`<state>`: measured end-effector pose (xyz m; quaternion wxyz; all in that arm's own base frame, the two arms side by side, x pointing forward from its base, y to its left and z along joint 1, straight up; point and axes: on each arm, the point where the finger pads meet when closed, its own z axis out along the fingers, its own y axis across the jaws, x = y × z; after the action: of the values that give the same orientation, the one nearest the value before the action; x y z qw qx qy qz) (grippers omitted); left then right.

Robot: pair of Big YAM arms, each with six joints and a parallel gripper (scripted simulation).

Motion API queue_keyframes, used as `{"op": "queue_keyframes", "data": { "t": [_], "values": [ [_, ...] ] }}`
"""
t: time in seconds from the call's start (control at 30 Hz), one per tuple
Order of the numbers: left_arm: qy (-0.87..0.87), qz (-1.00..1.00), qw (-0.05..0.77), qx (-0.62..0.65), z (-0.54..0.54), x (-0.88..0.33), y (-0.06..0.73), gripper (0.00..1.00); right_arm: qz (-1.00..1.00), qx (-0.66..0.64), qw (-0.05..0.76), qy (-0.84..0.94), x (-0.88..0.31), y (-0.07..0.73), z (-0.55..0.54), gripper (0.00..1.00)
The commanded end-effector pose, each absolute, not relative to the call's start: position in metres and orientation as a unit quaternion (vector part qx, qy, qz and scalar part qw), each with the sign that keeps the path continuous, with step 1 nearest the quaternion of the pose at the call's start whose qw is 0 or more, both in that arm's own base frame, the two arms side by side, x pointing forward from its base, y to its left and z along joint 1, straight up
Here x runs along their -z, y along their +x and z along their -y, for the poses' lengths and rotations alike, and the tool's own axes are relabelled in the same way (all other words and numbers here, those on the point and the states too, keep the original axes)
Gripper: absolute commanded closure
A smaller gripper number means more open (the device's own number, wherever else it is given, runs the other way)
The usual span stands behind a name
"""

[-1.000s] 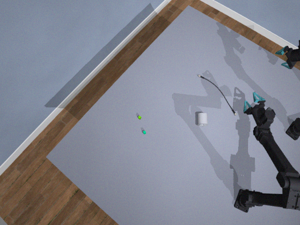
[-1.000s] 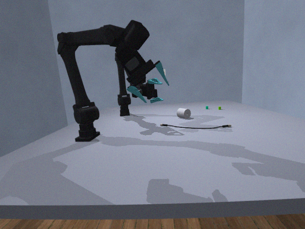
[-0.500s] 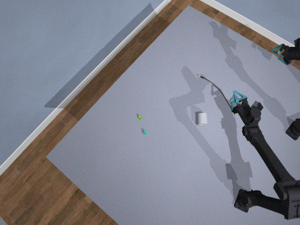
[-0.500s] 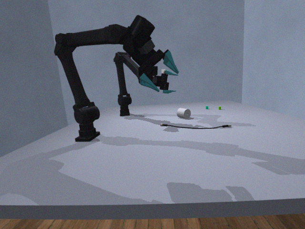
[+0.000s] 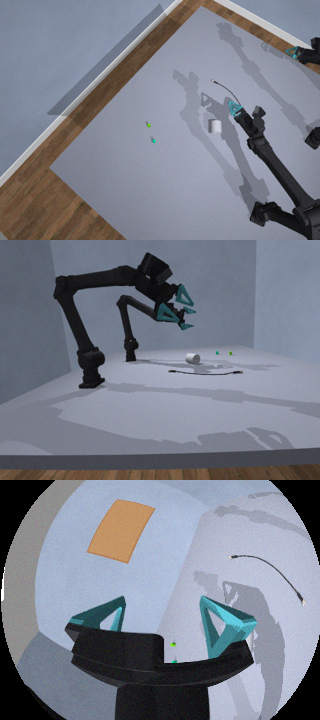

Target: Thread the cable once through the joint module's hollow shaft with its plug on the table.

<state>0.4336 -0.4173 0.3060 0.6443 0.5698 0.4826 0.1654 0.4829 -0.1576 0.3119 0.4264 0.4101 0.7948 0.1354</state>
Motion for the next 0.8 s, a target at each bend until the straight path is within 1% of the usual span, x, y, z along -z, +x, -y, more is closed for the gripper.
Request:
{"op": "queue_keyframes", "data": {
  "t": [0.0,0.17,0.23,0.27,0.3,0.4,0.57,0.77],
  "values": [
    [0.5,-0.524,0.676,-0.139,0.392,-0.364,0.465,0.0,-0.791,-0.129,0.491,0.343,-0.369,0.51,0.147,0.0],
    [0.45,-0.567,0.68,-0.121,0.351,-0.379,0.492,0.0,-0.784,-0.117,0.536,0.29,-0.404,0.514,0.129,0.0],
    [0.45,-0.567,0.68,-0.121,0.351,-0.379,0.492,0.0,-0.784,-0.117,0.536,0.29,-0.404,0.514,0.129,0.0],
    [0.448,-0.58,0.671,-0.115,0.345,-0.365,0.494,0.0,-0.794,-0.111,0.523,0.289,-0.381,0.516,0.131,0.0],
    [0.443,-0.592,0.664,-0.113,0.334,-0.356,0.497,0.0,-0.79,-0.11,0.535,0.278,-0.395,0.524,0.127,0.0],
    [0.391,-0.598,0.692,-0.104,0.304,-0.406,0.51,0.0,-0.788,-0.103,0.554,0.248,-0.406,0.528,0.114,0.0],
    [0.332,-0.628,0.698,-0.085,0.258,-0.426,0.524,0.0,-0.774,-0.088,0.595,0.199,-0.439,0.525,0.095,0.0],
    [0.274,-0.656,0.7,-0.066,0.212,-0.44,0.538,0.0,-0.775,-0.072,0.607,0.158,-0.434,0.534,0.079,0.0]
  ]
}}
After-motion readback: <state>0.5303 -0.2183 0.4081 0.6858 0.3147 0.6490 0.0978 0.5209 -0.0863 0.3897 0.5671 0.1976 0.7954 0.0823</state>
